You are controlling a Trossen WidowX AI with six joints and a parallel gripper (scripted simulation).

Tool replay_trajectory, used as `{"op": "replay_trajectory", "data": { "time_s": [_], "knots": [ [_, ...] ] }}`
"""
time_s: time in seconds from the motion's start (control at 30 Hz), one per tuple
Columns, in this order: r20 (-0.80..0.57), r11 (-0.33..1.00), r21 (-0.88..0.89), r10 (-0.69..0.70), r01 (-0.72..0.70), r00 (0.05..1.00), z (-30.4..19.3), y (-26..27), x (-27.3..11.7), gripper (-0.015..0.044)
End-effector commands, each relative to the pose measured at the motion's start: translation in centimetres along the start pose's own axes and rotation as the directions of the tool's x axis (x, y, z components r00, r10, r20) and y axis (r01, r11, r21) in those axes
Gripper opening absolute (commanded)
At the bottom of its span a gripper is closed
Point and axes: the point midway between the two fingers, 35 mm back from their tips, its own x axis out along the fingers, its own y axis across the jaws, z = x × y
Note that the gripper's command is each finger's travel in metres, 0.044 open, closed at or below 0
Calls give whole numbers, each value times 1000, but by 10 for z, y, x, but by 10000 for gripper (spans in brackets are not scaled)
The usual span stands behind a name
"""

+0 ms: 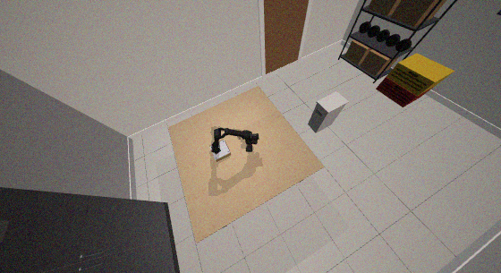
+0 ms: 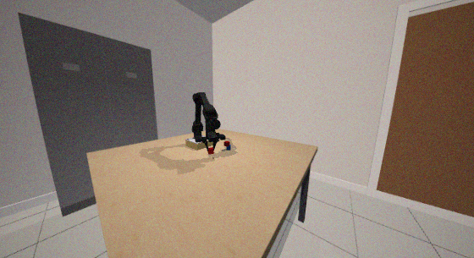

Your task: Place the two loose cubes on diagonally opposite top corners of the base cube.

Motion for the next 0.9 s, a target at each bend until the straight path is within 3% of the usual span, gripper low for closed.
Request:
{"op": "replay_trajectory", "data": {
  "time_s": [0.0, 0.87],
  "knots": [
    [8, 1000, 3, 0, 0, 1000, 2, 0, -9, 105],
    [-13, 1000, -5, 0, 0, 1000, -3, 0, -48, 105]
  ]
}}
